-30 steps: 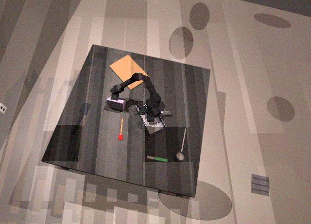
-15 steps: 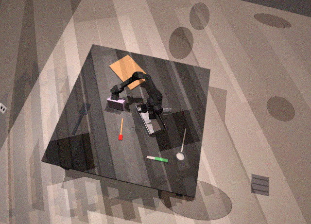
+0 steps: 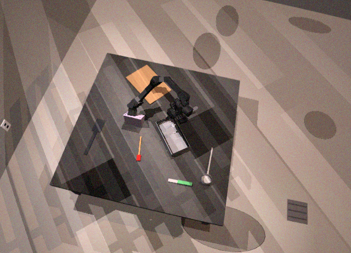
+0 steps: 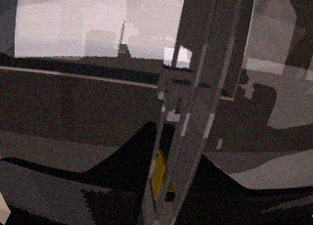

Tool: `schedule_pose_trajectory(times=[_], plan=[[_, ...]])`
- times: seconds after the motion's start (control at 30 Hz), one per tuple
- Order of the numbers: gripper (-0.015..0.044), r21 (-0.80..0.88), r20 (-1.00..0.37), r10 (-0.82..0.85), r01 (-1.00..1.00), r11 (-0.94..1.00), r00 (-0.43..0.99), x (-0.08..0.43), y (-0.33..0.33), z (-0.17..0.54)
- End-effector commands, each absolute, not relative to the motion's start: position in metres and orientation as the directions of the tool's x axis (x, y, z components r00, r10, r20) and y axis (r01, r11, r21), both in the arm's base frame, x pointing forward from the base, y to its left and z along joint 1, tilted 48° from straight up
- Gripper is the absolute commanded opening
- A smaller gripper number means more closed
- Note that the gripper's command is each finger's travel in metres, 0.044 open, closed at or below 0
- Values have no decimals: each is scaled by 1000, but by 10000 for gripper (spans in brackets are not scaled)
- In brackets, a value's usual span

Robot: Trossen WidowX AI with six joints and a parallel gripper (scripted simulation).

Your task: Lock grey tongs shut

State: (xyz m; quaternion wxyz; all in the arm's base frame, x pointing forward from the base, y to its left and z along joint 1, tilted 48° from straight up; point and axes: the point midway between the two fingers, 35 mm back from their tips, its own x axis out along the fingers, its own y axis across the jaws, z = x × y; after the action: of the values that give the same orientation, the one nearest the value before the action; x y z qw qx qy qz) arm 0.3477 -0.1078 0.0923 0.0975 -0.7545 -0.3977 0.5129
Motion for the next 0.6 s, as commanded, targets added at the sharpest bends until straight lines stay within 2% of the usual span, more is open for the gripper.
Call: schedule_pose_trajectory(times=[0.0, 0.57], plan=[[-150, -505, -696, 698, 575, -644, 170, 348, -89, 118], [-150, -295, -677, 716, 828, -476, 170, 328, -2, 202]])
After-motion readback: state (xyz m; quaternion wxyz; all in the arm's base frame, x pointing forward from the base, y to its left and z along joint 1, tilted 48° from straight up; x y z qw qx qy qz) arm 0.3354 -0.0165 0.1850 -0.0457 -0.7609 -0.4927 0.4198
